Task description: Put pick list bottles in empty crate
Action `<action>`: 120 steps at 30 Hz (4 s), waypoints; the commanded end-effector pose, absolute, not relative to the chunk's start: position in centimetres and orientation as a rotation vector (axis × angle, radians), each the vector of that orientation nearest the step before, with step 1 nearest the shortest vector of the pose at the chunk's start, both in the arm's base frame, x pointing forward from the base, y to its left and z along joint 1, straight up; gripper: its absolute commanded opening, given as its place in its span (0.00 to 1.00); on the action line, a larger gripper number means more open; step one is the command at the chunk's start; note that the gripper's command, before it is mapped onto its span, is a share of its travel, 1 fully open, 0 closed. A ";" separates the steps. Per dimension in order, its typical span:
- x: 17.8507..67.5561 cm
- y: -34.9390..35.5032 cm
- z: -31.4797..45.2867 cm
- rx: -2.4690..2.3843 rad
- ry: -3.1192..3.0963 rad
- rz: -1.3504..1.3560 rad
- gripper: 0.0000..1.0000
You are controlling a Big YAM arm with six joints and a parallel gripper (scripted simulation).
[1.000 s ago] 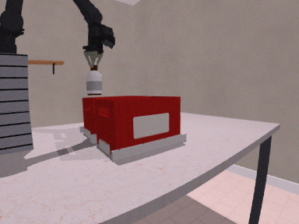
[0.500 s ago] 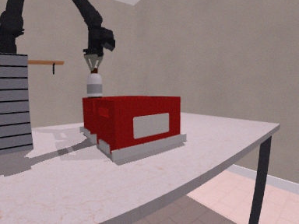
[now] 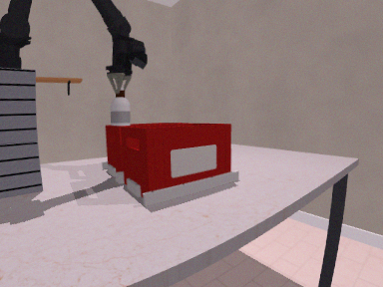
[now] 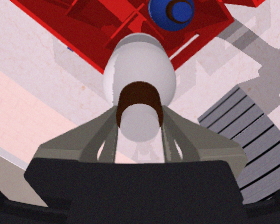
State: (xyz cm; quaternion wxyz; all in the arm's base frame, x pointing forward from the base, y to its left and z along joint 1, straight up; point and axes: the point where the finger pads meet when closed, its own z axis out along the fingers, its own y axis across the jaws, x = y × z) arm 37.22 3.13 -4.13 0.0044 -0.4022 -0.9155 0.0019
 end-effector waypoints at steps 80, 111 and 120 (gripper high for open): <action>39.7 3.7 -9.9 -1.292 -2.920 -0.046 0.00; 39.9 3.6 -13.1 -1.292 -2.912 -0.039 0.00; 40.4 3.7 -13.4 -1.297 -2.924 -0.051 0.00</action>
